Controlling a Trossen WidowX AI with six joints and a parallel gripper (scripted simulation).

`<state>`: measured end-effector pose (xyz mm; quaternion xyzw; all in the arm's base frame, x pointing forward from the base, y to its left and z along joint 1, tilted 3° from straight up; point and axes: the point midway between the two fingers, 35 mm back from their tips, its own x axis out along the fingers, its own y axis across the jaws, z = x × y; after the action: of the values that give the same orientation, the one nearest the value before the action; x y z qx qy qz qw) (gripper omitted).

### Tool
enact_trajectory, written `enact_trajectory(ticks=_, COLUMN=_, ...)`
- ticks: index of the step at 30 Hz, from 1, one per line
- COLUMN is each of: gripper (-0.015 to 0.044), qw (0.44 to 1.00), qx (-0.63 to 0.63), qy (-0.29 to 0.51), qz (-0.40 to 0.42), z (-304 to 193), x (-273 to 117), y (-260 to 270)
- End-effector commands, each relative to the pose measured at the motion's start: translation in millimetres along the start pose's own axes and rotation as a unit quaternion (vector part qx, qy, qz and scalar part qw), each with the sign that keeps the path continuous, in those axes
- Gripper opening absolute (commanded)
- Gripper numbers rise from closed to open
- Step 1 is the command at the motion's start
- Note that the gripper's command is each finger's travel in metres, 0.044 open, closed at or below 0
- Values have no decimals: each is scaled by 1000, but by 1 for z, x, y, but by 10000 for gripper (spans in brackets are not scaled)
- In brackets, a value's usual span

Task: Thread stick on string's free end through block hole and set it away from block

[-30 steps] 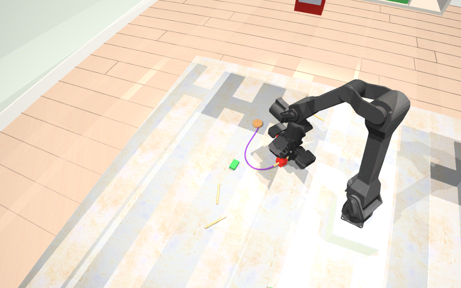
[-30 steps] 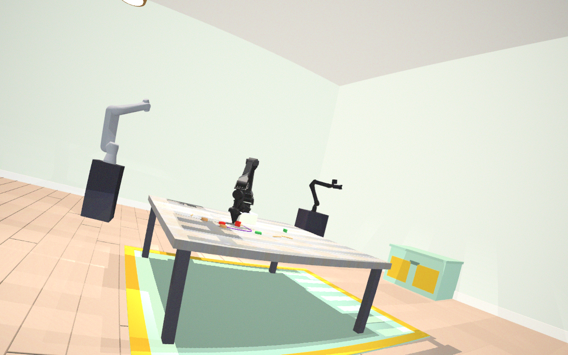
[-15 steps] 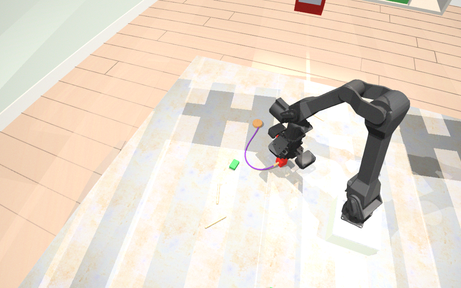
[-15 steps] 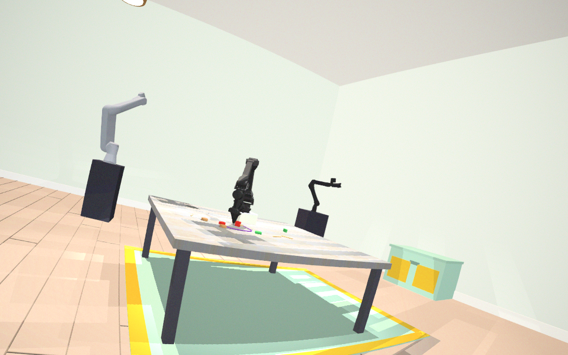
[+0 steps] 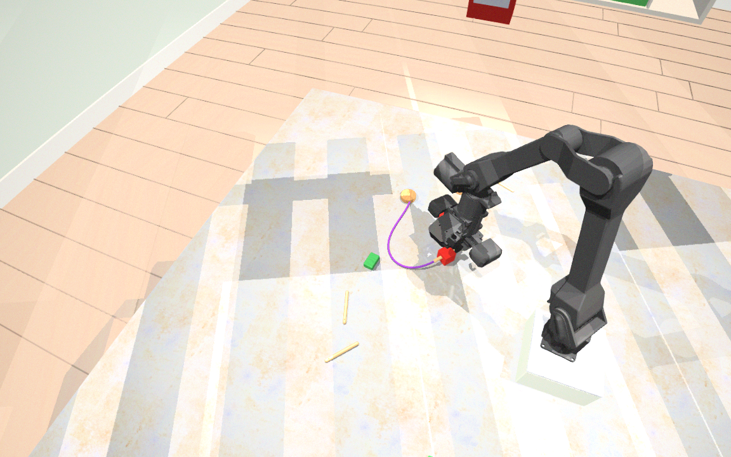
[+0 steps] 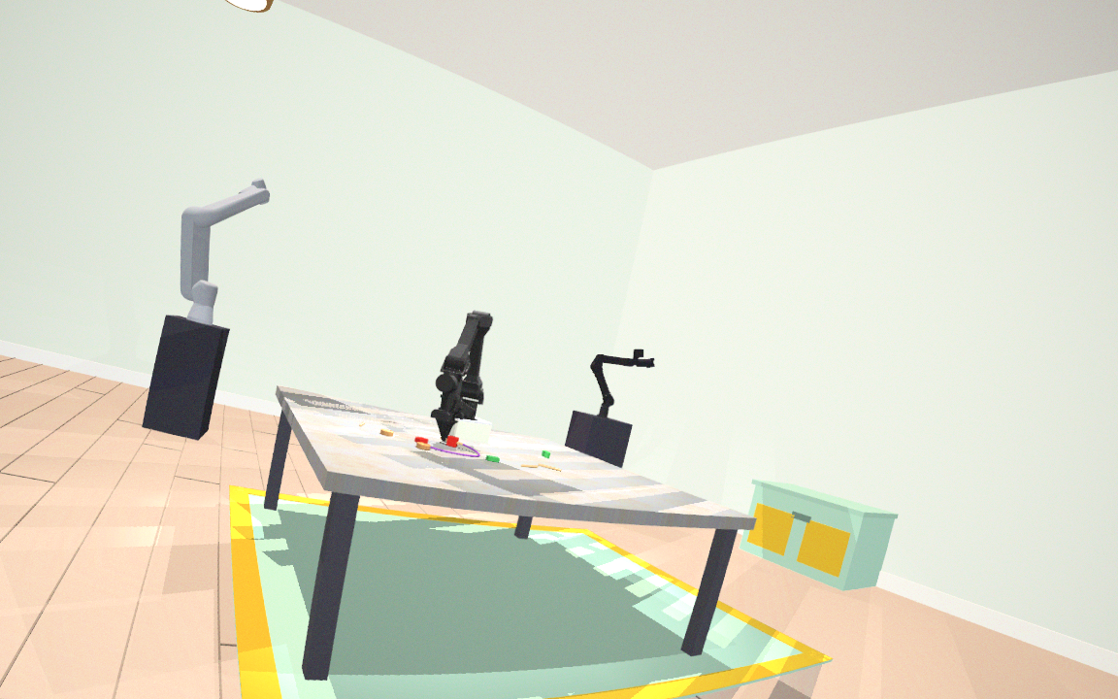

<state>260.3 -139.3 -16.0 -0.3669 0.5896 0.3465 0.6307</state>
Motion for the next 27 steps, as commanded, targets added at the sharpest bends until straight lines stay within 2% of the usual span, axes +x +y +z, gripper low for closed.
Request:
enact_trajectory(ticks=1, gripper=0, qw=1000, qx=-1, qy=-7, qz=0, z=0, x=1, y=2)
enact_trajectory(ticks=27, gripper=0, qw=1000, qx=-1, qy=-7, qz=0, z=-5, x=0, y=2)
